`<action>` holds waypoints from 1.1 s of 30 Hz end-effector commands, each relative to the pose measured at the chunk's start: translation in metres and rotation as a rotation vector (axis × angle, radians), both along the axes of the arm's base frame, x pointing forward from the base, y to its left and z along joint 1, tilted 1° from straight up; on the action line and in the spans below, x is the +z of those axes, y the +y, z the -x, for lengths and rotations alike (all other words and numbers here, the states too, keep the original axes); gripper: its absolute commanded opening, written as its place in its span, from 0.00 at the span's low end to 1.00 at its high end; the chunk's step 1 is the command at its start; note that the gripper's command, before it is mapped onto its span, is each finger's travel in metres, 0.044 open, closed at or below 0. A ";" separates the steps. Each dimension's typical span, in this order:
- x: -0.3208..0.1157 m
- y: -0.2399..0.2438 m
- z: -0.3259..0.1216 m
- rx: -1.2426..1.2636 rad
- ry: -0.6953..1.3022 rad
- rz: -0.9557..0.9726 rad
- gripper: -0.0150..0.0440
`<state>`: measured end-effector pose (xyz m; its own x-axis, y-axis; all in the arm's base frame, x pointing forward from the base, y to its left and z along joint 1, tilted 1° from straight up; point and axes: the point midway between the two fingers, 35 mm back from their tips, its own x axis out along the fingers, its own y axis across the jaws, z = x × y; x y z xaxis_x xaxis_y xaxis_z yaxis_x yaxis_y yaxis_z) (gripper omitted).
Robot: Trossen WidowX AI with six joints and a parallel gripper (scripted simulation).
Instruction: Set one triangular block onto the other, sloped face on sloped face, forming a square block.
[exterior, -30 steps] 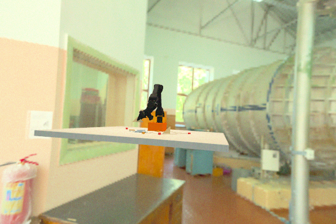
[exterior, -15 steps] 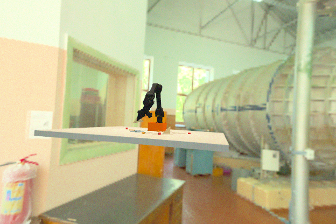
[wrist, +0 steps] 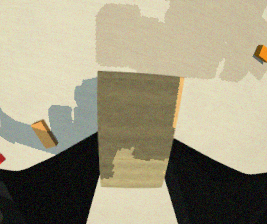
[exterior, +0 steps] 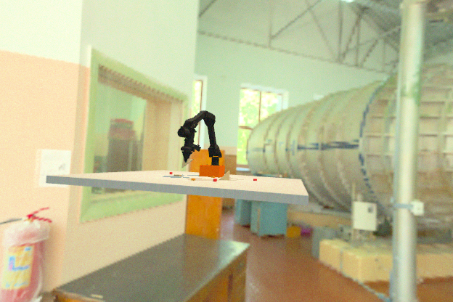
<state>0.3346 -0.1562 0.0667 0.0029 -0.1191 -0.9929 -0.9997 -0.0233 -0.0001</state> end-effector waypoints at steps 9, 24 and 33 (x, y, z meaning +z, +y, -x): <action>0.011 0.004 -0.004 0.017 -0.040 -0.093 0.25; 0.029 0.075 -0.012 0.017 -0.041 -0.100 0.25; 0.040 0.118 -0.008 0.017 -0.041 -0.104 0.25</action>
<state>0.3464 -0.0515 0.1039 0.0506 -0.0184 -0.9985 -0.9980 -0.0385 -0.0499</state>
